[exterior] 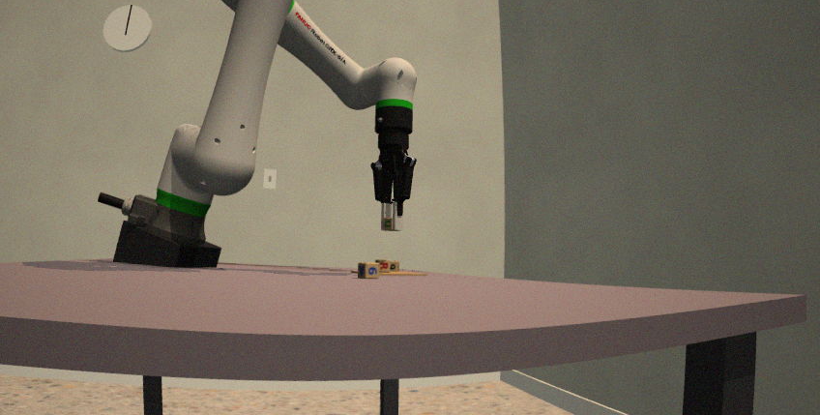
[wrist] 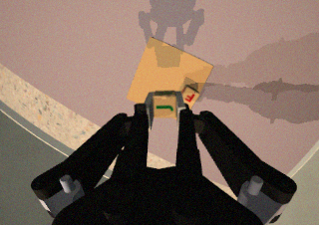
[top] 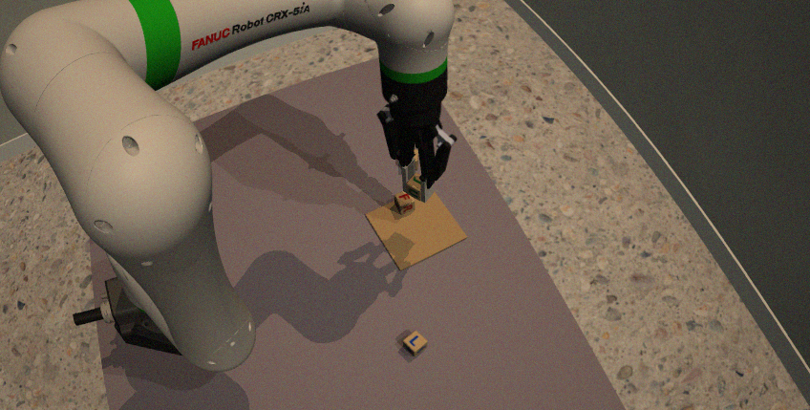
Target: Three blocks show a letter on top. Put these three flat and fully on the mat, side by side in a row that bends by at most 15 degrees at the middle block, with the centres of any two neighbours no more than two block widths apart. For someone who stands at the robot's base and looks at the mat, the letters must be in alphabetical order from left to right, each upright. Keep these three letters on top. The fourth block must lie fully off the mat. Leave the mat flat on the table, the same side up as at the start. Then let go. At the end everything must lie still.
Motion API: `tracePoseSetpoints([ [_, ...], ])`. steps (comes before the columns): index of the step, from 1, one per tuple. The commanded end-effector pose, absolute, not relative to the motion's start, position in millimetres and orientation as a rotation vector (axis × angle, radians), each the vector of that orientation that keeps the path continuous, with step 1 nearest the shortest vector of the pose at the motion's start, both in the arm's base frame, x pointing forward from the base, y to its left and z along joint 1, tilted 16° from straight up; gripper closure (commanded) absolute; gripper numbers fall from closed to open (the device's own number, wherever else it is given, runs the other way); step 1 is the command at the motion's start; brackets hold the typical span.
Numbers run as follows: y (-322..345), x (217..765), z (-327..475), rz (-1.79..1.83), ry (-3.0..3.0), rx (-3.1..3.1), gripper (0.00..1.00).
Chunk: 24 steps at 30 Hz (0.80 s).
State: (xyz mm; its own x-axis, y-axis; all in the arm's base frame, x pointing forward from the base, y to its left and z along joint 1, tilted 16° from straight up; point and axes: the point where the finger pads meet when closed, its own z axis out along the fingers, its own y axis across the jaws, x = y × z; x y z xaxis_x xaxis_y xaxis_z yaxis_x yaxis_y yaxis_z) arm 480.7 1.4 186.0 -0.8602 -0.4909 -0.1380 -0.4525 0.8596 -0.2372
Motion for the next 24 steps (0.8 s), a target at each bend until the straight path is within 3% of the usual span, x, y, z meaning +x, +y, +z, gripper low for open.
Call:
tracePoseSetpoints([
  [1, 1.5, 479.9, 186.0, -0.301, 2.797, -0.929, 0.84],
  [24, 1.8, 475.0, 184.8, -0.381, 2.382, -1.849, 0.84],
])
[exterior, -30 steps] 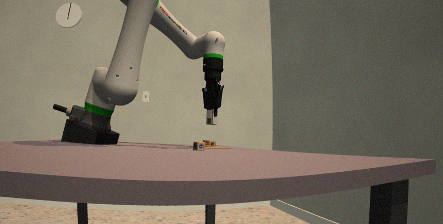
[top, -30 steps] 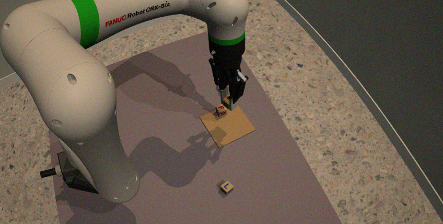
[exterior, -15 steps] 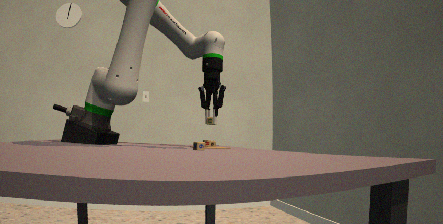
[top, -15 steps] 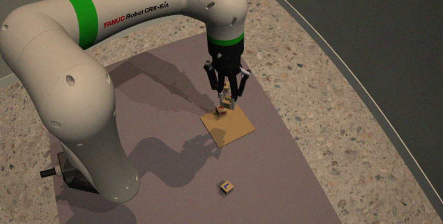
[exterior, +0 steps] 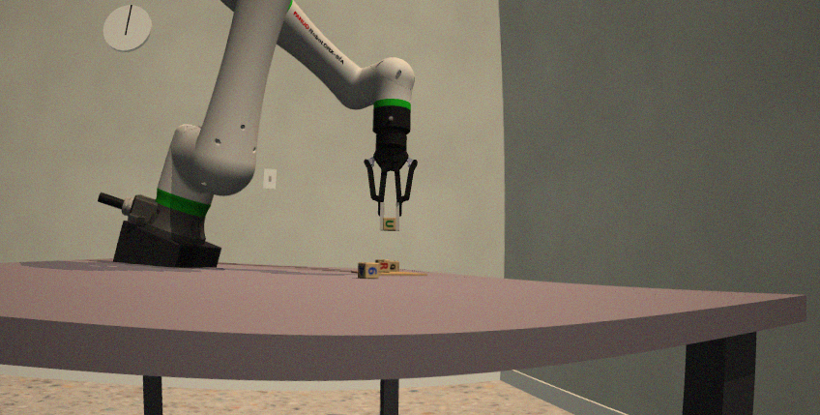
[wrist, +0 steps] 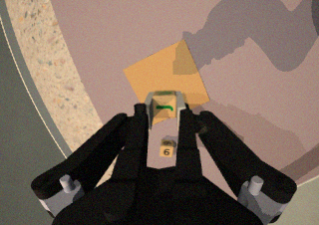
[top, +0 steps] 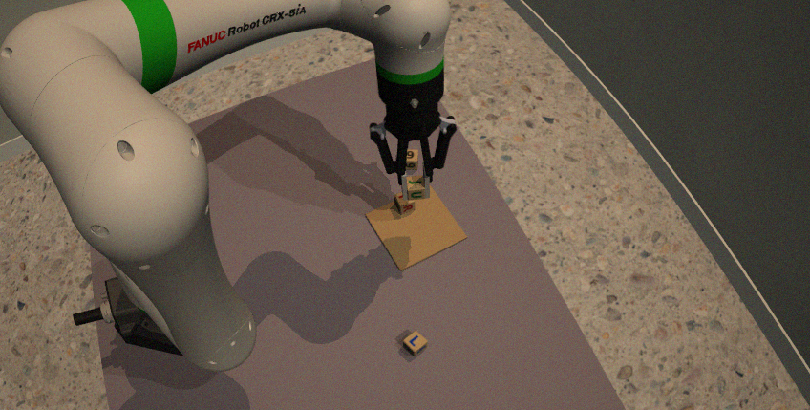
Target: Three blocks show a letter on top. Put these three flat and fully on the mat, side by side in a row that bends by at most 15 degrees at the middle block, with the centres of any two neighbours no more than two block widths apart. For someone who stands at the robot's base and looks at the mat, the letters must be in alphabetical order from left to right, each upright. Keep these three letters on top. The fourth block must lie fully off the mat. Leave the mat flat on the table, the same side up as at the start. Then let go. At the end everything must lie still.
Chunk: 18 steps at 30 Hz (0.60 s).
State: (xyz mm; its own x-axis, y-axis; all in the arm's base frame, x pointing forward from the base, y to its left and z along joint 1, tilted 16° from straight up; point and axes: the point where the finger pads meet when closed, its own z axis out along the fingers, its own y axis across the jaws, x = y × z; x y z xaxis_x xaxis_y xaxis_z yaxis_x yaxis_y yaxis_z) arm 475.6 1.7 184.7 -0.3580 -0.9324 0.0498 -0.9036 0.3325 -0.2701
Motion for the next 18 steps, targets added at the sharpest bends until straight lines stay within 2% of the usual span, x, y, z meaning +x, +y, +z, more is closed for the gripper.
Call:
tracePoseSetpoints([
  [1, 1.8, 474.8, 184.8, -0.384, 2.356, -1.888, 0.84],
  [18, 1.9, 473.5, 184.4, -0.399, 2.185, -2.116, 0.84],
])
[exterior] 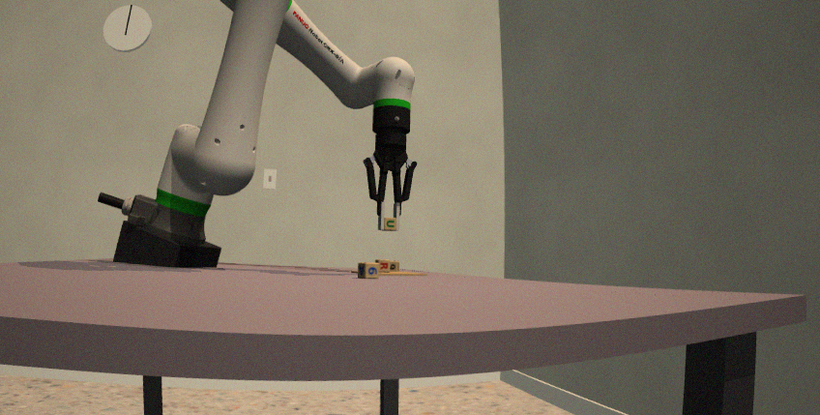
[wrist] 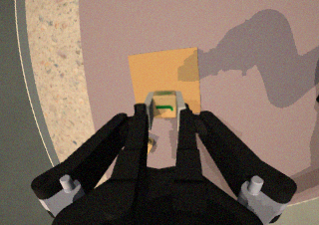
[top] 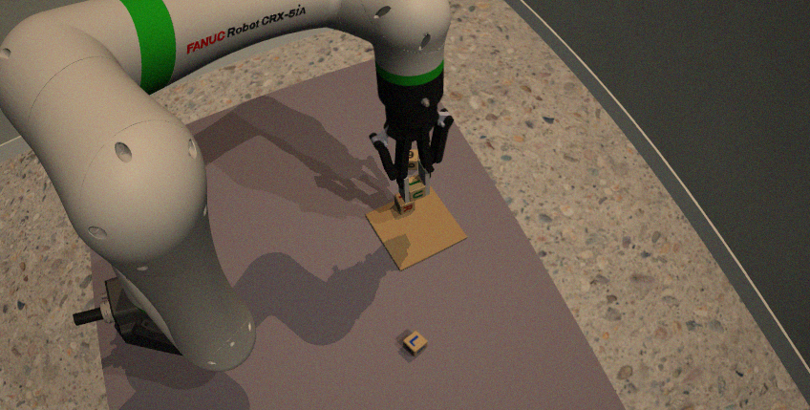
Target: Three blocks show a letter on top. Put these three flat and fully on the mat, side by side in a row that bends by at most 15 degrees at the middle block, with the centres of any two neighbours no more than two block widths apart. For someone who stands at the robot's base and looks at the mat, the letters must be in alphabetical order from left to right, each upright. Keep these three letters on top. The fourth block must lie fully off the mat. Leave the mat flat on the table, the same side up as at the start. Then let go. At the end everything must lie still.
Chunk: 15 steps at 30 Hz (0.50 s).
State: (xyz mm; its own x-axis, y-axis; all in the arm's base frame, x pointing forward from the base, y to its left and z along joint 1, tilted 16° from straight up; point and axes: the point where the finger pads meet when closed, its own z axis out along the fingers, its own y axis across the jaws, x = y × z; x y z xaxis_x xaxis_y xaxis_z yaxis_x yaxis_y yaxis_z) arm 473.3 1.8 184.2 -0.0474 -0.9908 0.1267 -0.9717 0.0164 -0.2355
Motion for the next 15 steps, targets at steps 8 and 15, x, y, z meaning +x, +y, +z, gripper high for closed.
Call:
tracePoseSetpoints([
  [8, 1.9, 473.5, 184.3, -0.399, 2.185, -2.116, 0.84],
  [15, 0.5, 475.8, 174.7, -0.399, 2.185, -2.116, 0.84],
])
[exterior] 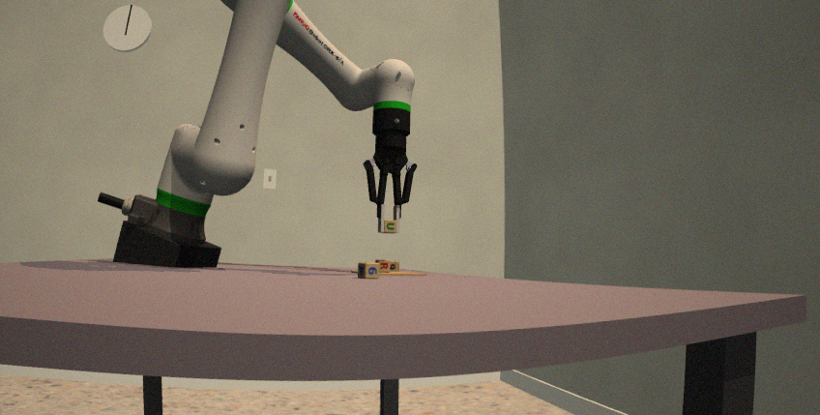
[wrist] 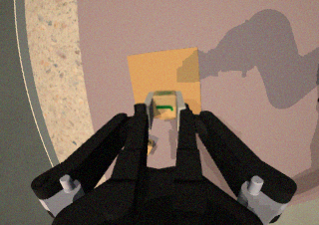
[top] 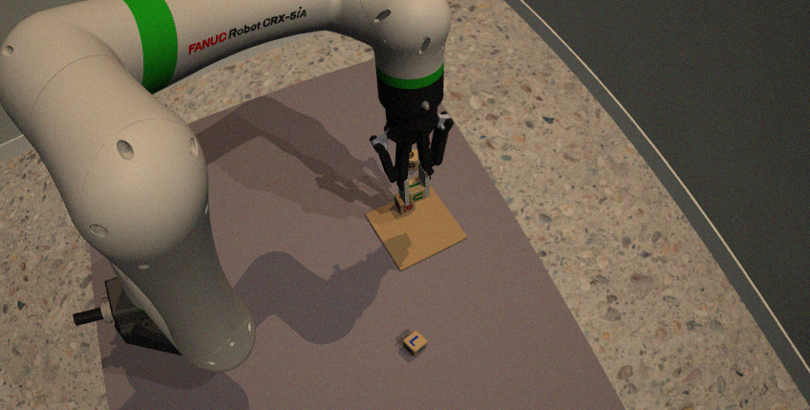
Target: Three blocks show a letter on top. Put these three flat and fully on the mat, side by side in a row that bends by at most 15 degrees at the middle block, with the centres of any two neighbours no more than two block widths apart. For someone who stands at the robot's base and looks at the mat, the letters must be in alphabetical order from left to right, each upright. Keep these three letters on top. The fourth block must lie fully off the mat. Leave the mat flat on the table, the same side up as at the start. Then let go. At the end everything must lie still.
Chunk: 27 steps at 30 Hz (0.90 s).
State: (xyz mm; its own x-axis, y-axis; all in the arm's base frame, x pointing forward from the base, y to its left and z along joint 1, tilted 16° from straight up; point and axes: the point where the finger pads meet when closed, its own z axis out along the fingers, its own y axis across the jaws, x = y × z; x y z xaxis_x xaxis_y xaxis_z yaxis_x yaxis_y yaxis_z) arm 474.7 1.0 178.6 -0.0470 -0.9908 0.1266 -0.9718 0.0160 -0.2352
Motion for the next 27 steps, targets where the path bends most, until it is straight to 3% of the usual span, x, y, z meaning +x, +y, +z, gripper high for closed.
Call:
tracePoseSetpoints([
  [1, 0.0, 476.6, 171.7, -0.399, 2.185, -2.116, 0.84],
  [27, -11.6, 495.8, 93.2, -0.399, 2.185, -2.116, 0.84],
])
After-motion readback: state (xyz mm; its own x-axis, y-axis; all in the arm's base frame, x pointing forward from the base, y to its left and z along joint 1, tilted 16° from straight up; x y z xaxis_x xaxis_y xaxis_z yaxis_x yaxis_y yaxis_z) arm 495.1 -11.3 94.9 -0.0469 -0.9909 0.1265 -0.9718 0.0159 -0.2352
